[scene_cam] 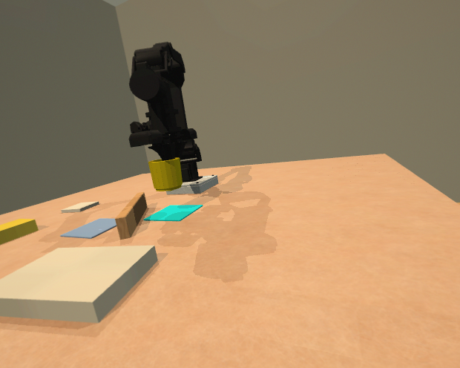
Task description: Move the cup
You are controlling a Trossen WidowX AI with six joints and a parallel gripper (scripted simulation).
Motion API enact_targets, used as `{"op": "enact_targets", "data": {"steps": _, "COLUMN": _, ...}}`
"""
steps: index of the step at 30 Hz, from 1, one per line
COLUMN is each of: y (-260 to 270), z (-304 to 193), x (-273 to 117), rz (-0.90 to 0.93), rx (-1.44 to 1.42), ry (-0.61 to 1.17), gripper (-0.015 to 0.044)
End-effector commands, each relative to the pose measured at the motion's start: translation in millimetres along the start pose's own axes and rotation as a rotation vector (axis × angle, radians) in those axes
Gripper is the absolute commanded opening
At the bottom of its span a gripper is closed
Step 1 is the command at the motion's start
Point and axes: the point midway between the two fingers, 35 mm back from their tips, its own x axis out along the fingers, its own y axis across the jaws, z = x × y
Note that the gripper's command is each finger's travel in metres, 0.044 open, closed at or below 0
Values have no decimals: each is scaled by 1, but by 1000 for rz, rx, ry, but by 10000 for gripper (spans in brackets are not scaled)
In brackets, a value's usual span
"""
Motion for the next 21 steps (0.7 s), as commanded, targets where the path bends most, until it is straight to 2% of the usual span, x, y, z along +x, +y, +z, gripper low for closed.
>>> {"op": "enact_targets", "data": {"steps": 1, "y": -2, "z": 1, "x": 8, "rz": -10, "rx": 3, "ry": -9, "gripper": 0}}
{"op": "enact_targets", "data": {"steps": 21, "y": -2, "z": 0, "x": 34, "rz": -10, "rx": 3, "ry": -8, "gripper": 0}}
